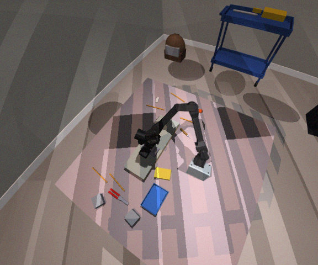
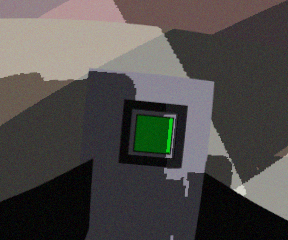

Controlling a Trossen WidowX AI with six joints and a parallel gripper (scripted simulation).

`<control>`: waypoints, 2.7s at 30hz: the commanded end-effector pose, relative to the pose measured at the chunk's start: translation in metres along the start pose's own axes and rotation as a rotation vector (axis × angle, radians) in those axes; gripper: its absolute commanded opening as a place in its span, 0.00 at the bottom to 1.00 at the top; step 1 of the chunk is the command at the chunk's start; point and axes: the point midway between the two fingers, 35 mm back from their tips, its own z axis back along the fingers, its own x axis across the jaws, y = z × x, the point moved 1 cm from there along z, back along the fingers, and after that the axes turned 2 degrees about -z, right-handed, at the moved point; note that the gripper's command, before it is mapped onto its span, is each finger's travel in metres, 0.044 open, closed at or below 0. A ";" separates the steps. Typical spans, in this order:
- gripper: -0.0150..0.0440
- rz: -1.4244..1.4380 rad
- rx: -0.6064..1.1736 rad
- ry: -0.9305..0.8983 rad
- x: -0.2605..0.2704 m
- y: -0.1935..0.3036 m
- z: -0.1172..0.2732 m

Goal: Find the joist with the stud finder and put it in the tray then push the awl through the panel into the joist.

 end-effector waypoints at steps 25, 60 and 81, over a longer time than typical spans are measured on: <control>0.25 -0.005 0.001 -0.010 0.110 0.004 0.002; 0.25 -0.004 0.001 -0.009 0.098 0.003 0.001; 0.25 -0.001 0.002 -0.004 0.018 0.001 0.000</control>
